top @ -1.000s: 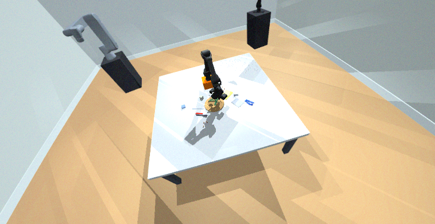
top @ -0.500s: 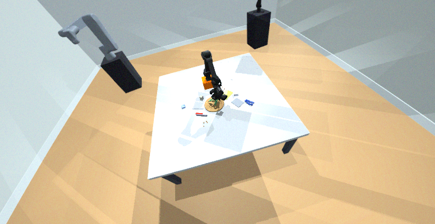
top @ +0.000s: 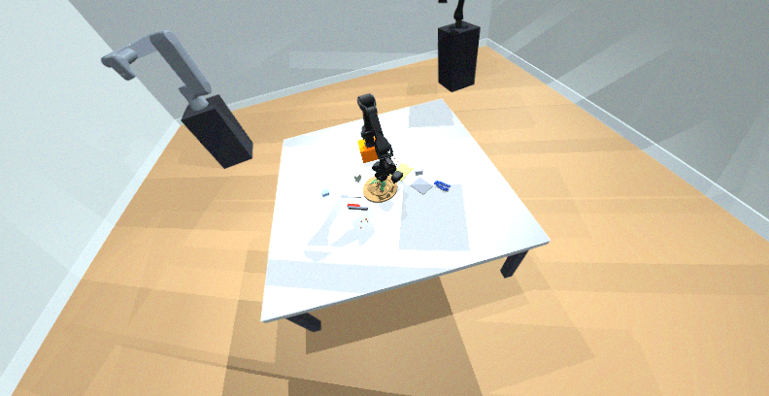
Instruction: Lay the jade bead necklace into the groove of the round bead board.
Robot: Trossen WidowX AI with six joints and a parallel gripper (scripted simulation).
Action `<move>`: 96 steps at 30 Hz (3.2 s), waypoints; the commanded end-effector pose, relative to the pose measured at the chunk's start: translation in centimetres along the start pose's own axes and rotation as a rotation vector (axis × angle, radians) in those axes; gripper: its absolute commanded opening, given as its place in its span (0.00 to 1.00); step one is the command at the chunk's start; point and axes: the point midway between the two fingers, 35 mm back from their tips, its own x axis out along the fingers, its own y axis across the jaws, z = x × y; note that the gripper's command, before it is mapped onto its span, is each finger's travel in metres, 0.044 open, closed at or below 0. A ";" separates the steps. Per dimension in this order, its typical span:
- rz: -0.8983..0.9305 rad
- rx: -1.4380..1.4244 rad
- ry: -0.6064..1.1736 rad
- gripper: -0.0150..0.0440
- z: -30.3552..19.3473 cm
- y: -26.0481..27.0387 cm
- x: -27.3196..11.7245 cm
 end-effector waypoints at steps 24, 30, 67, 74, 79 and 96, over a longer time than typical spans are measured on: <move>-0.006 0.005 0.007 1.00 -0.1 -0.3 -1.5; -0.006 0.005 0.007 1.00 -0.1 -0.3 -1.5; -0.003 -2.290 0.014 0.46 5.4 -6.8 -3.6; -0.003 -2.290 0.014 0.46 5.4 -6.8 -3.6; -0.003 -2.290 0.014 0.46 5.4 -6.8 -3.6; -0.005 -2.285 -0.007 0.46 5.7 -6.4 -2.3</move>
